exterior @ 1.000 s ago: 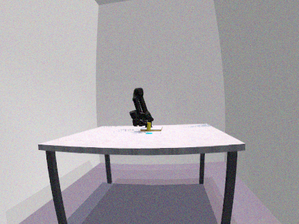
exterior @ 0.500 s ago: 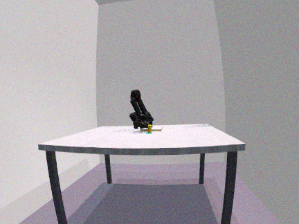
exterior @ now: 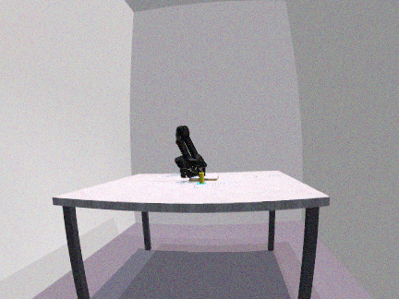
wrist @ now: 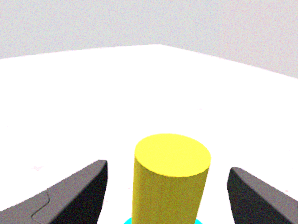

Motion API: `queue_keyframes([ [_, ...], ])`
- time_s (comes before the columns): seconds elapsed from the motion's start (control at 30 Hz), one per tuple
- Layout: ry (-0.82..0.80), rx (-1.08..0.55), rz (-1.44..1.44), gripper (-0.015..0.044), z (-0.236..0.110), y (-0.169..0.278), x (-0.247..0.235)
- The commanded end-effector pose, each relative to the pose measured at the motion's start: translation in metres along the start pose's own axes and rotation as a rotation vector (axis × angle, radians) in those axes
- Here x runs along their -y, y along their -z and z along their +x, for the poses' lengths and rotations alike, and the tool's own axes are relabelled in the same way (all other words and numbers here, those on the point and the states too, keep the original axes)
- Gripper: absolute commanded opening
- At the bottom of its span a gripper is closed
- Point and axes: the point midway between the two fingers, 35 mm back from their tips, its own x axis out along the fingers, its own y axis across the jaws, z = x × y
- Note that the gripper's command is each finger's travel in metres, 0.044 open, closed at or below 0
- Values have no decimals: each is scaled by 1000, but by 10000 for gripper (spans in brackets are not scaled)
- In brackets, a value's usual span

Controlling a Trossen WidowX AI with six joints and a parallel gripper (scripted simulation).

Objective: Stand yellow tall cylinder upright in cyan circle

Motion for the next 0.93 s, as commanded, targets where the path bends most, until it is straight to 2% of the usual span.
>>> queue_keyframes([
  [0.0,3,-2,-2,368,0,0,0],
  [0.07,3,-2,-2,400,0,0,0],
  [0.9,2,6,5,400,-2,-38,17],
])
